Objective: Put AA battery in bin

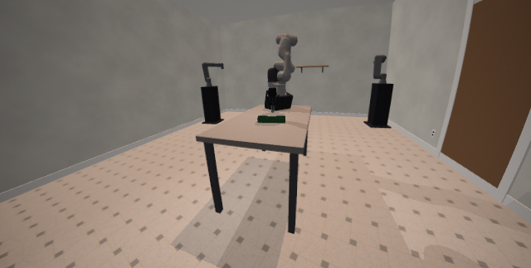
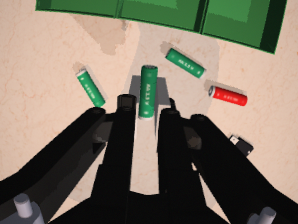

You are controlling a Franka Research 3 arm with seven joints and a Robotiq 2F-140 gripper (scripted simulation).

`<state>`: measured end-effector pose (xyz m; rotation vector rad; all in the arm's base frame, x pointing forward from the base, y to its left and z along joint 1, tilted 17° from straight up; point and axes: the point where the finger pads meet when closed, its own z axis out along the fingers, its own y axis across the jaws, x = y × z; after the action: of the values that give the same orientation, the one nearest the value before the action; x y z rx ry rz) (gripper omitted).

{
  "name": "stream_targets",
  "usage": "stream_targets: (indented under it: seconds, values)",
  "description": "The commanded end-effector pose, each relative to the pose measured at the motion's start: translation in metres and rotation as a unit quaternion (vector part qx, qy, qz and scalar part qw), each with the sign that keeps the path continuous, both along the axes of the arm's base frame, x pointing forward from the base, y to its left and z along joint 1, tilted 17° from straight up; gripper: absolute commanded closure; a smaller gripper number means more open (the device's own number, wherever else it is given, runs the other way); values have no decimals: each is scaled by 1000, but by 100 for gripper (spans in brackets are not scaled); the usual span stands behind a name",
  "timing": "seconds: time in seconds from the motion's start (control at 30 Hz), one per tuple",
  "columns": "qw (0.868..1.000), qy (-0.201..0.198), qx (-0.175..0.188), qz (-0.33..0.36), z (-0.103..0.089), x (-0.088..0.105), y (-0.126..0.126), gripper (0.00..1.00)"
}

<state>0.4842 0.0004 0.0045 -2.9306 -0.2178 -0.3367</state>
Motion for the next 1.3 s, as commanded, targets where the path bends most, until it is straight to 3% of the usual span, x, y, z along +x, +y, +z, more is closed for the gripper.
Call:
stream_targets:
  seconds: [0.0, 0.33, 0.4, 0.5, 0.9, 0.97, 1.0, 1.27]
  values:
    - [999, -7, -8, 41, 3, 13, 1, 95]
    - [981, -43, -42, 182, 16, 72, 3, 95]
    - [981, -43, -42, 182, 16, 72, 3, 95]
    - [970, -55, -55, 231, 20, 89, 4, 95]
    - [934, -74, -86, 340, 20, 90, 4, 95]
    - [934, -74, -86, 340, 20, 90, 4, 95]
    - [924, -77, -92, 362, 20, 90, 4, 95]
    - [893, -86, -108, 428, 21, 90, 5, 95]
